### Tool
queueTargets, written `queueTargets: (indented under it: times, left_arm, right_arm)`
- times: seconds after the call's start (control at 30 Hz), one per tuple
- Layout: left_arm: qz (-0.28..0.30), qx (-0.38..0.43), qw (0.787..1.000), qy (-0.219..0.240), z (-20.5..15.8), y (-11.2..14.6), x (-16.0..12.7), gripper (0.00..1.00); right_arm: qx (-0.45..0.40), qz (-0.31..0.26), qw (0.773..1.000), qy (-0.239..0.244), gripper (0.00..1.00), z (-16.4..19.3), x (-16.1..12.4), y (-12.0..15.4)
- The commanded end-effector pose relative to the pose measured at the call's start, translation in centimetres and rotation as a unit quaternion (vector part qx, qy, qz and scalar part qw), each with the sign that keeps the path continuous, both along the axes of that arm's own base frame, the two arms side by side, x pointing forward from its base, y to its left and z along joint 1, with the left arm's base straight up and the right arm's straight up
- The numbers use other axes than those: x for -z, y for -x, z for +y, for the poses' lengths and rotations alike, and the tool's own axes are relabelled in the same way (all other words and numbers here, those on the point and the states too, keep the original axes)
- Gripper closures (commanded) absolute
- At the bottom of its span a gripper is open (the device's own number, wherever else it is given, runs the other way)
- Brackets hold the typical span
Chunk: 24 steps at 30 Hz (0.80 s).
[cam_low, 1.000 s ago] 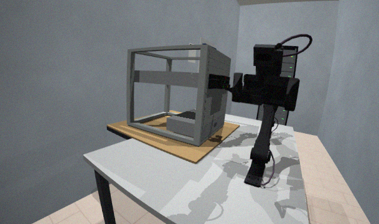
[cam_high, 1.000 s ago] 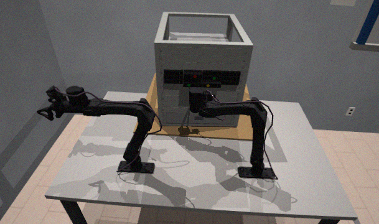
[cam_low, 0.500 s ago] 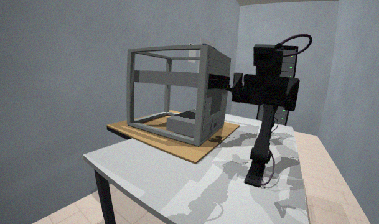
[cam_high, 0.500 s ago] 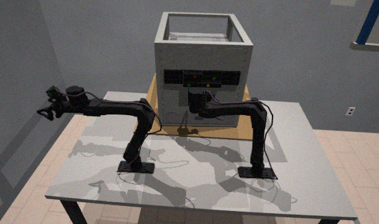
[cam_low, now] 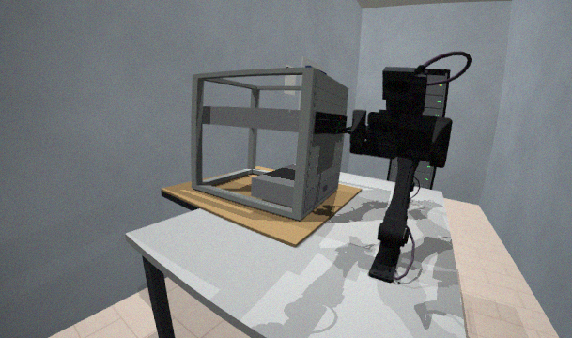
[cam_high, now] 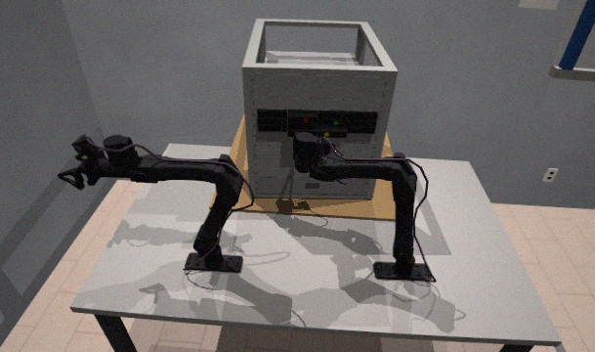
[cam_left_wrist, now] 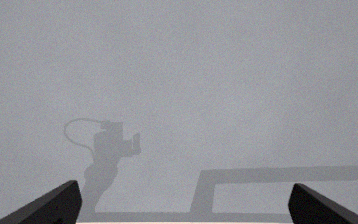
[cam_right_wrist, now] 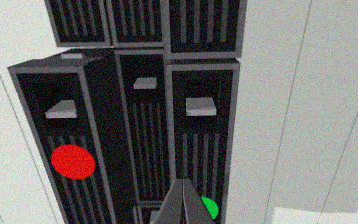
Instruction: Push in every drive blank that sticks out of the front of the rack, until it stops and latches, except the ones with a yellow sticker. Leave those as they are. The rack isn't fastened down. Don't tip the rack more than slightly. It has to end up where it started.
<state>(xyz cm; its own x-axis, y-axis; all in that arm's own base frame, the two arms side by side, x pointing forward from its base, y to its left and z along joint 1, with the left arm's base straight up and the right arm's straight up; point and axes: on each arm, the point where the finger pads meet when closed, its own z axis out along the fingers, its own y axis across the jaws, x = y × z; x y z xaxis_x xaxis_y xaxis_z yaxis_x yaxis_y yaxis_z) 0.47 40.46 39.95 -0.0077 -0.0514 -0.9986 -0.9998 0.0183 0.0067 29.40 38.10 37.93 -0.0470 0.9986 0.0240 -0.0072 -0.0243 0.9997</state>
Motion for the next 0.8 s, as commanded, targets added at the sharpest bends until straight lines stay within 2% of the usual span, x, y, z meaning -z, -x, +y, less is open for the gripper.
queueTargets:
  times: [0.0, 0.33, 0.6, 0.67, 0.77]
  left_arm:
    - [-0.004, -0.005, 1.000, -0.026, -0.7, 0.2, -1.6, 0.00]
    - [-0.004, -0.005, 1.000, -0.026, -0.7, 0.2, -1.6, 0.00]
    - [-0.004, -0.005, 1.000, -0.026, -0.7, 0.2, -1.6, 0.00]
    - [-0.004, -0.005, 1.000, -0.026, -0.7, 0.2, -1.6, 0.00]
    - [-0.004, -0.005, 1.000, -0.026, -0.7, 0.2, -1.6, 0.00]
  right_arm:
    - [-0.001, 0.002, 1.000, 0.007, 1.00, 0.1, -0.9, 0.2]
    - [-0.001, 0.002, 1.000, 0.007, 1.00, 0.1, -0.9, 0.2]
    - [0.000, 0.004, 1.000, 0.011, 1.00, 0.3, 0.2, -1.4]
    - [-0.001, -0.001, 1.000, -0.003, 1.00, -0.4, -1.1, -1.0]
    - [-0.006, -0.001, 1.000, -0.001, 1.00, 0.0, -1.0, -0.7]
